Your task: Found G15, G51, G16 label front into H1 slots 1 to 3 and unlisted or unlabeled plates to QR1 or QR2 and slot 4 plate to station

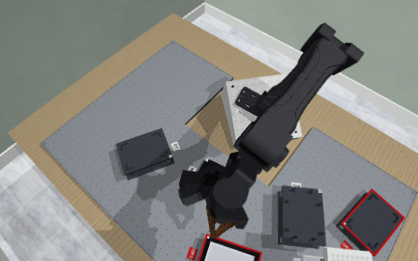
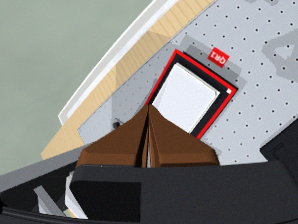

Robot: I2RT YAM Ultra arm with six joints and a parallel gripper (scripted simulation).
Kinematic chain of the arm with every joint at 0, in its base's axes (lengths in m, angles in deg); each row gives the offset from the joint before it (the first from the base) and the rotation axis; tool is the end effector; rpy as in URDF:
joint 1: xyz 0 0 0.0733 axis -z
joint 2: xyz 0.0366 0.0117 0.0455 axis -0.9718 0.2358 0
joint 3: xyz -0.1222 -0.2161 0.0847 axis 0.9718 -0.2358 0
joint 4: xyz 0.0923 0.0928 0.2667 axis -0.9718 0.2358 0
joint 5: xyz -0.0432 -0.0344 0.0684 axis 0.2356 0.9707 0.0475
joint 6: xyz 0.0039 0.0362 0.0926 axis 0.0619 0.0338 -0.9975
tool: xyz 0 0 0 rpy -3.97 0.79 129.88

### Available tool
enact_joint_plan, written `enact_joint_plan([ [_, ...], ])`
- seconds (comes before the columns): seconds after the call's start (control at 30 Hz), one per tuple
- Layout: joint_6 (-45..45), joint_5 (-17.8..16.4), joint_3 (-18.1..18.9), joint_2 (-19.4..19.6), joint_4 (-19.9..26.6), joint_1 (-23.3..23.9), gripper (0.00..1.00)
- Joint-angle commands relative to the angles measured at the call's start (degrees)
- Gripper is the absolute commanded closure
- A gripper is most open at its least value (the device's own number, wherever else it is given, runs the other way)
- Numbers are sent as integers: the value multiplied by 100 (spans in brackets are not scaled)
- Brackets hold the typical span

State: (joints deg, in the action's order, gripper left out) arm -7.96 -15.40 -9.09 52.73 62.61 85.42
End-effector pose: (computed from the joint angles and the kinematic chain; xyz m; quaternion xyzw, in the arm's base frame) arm 0.3641 -0.0279 0.3050 0.4349 0.7485 0.3379 0.3694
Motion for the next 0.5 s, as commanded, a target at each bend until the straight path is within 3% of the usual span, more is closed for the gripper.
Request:
enact_joint_plan([
  [0.0, 536, -28, 73, -6, 387, 129, 100],
  [0.23, 1193, -29, 230, 89, 849, 327, 100],
  [0.33, 1695, 19, 423, 198, 1255, 426, 100],
  [0.47, 2017, -92, 344, 173, 1368, 638, 100],
])
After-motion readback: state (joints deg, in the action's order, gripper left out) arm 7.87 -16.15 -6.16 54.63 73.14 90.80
